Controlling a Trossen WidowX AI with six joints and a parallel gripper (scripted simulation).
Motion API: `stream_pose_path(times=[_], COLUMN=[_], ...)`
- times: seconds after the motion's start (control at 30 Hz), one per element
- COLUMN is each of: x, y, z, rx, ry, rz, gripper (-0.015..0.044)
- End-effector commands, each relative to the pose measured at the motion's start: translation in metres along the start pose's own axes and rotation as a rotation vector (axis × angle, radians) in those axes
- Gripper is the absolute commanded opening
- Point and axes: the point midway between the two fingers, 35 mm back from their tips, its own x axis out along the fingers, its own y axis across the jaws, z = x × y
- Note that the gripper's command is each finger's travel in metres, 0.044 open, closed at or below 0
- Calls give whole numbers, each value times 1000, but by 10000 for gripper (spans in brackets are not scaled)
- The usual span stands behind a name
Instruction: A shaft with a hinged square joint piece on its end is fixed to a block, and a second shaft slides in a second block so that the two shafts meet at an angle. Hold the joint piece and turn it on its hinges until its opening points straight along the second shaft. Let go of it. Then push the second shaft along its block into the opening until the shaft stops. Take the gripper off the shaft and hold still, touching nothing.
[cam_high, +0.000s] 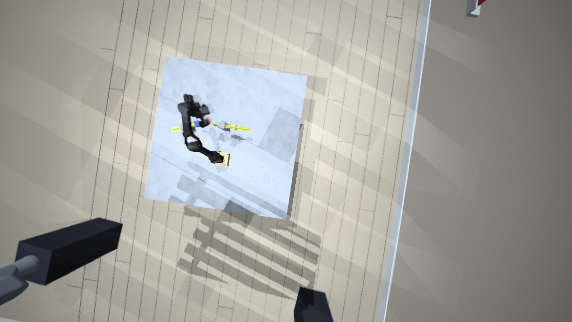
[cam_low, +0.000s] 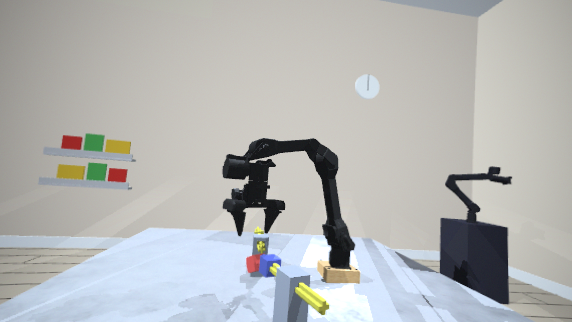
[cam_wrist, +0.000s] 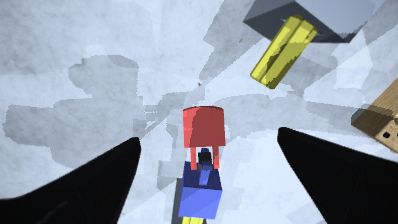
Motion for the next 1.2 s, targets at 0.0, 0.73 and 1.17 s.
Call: stream_pose_path(times=[0.0,0.73,1.17], x=[2,80,88], y=[-1,0,0], z=[1,-2,-28], rx=[24,22,22], ry=[-4,-4,-2], rz=[-4,-5,-5], gripper=[440,440,440])
